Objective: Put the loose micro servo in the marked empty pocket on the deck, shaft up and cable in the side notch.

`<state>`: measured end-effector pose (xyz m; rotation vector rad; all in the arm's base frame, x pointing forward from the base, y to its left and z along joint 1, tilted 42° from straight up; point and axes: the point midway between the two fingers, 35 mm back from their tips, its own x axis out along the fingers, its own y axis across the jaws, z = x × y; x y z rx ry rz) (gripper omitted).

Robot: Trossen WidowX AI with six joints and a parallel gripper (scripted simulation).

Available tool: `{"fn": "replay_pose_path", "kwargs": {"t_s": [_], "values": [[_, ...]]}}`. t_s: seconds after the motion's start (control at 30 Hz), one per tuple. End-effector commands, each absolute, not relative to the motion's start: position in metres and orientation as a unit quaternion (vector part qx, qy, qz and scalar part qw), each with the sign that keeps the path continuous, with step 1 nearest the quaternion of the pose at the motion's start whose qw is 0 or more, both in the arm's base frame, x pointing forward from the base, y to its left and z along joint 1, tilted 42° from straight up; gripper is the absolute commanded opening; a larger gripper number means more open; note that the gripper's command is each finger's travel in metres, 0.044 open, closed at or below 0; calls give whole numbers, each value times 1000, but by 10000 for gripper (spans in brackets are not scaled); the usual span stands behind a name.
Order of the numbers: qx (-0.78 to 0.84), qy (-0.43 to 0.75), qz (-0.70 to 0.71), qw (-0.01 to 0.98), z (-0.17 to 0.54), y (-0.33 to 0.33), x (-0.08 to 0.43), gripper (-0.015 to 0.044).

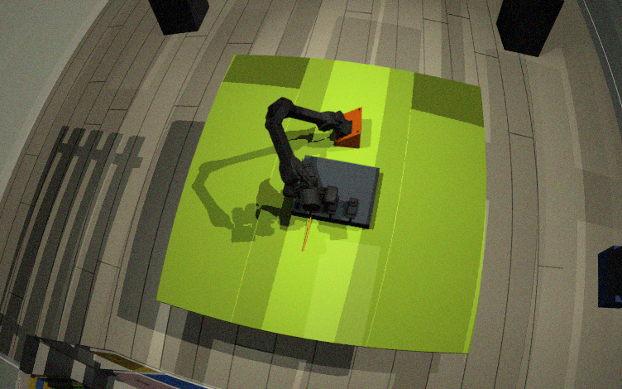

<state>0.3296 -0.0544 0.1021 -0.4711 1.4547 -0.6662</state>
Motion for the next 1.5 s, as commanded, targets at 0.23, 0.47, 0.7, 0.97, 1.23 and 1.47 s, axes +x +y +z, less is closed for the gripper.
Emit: {"fn": "replay_pose_path", "kwargs": {"t_s": [0.23,0.47,0.7,0.97,1.23,1.47], "values": [[-206,646,-291,675,121,-25,300,319],[-206,649,-294,670,148,7,224,440],[-206,649,-294,670,148,7,224,440],[-203,623,-249,713,176,32,230,440],[-203,622,-247,715,178,33,230,440],[-203,622,-247,715,178,33,230,440]]}}
